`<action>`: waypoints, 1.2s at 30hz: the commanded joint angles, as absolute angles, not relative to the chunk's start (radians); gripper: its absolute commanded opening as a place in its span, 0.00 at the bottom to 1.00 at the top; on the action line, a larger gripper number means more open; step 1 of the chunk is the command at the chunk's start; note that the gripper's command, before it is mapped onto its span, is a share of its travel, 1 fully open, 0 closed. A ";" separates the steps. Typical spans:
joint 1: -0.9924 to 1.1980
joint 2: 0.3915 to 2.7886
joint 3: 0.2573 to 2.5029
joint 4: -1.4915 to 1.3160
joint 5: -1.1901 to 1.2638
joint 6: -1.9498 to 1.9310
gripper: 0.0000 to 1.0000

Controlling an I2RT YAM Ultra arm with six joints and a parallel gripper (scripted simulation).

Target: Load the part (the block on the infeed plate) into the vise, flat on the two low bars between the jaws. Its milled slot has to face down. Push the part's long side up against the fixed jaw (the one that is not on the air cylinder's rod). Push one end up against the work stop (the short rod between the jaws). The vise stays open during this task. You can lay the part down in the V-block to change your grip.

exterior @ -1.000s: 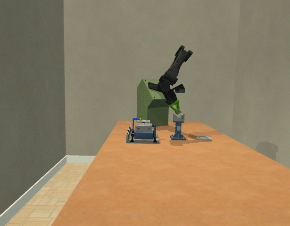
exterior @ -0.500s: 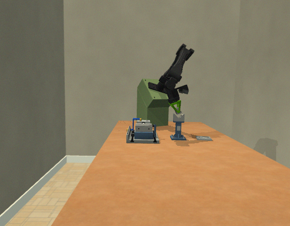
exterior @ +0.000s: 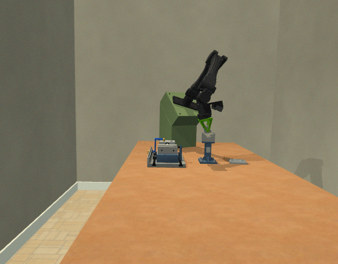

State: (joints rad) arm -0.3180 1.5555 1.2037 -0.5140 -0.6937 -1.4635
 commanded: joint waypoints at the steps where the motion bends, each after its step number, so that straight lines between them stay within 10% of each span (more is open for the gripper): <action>1: -0.303 1.515 1.235 -0.540 -0.646 -1.439 0.00; 36: -0.221 1.486 1.267 -0.595 -0.411 -1.378 0.00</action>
State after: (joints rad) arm -0.2207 1.5196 1.2381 -0.5781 -0.4202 -1.3884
